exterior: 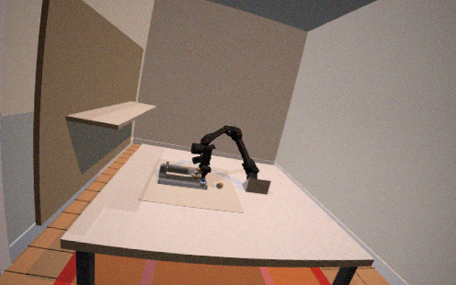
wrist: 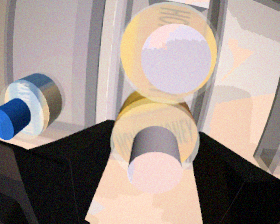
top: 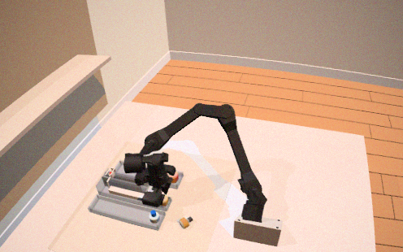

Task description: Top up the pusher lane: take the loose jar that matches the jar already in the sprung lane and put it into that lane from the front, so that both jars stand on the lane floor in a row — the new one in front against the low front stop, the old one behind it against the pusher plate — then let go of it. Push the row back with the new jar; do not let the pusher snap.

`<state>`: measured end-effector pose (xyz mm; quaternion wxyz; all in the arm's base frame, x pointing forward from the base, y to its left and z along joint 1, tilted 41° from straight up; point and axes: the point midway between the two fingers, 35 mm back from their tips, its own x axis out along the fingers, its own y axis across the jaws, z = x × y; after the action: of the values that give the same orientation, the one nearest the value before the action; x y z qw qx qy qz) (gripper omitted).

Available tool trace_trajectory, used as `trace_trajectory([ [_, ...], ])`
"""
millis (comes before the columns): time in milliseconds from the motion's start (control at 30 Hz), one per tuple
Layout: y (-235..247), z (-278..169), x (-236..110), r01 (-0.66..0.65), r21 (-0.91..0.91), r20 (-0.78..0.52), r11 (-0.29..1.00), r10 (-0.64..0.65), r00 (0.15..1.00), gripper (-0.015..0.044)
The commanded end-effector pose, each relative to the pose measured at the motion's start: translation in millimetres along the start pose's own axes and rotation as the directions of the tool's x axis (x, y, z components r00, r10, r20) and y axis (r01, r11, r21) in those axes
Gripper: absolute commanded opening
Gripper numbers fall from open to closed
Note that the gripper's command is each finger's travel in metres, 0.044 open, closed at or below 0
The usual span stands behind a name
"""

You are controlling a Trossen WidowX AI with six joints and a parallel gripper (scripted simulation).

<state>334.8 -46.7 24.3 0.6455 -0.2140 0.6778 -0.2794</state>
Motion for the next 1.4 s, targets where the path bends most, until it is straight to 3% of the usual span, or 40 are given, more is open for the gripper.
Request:
trace_trajectory([
  [0, 0, 0, 0, 0.002, 0.007, 0.0, 1.0, -0.002, 1.0, 0.0],
  [133, 0, 0, 0, 0.002, 0.007, 0.0, 1.0, -0.002, 1.0, 0.0],
  [533, 0, 0, 0, 0.002, 0.007, 0.0, 1.0, -0.002, 1.0, 0.0303],
  [1000, 1, -1, -20, 0.001, 0.007, 0.0, 1.0, -0.001, 1.0, 0.0303],
  [1367, 2, -35, -23, 0.001, 0.005, -0.001, 1.0, 0.0, 1.0, 0.0303],
])
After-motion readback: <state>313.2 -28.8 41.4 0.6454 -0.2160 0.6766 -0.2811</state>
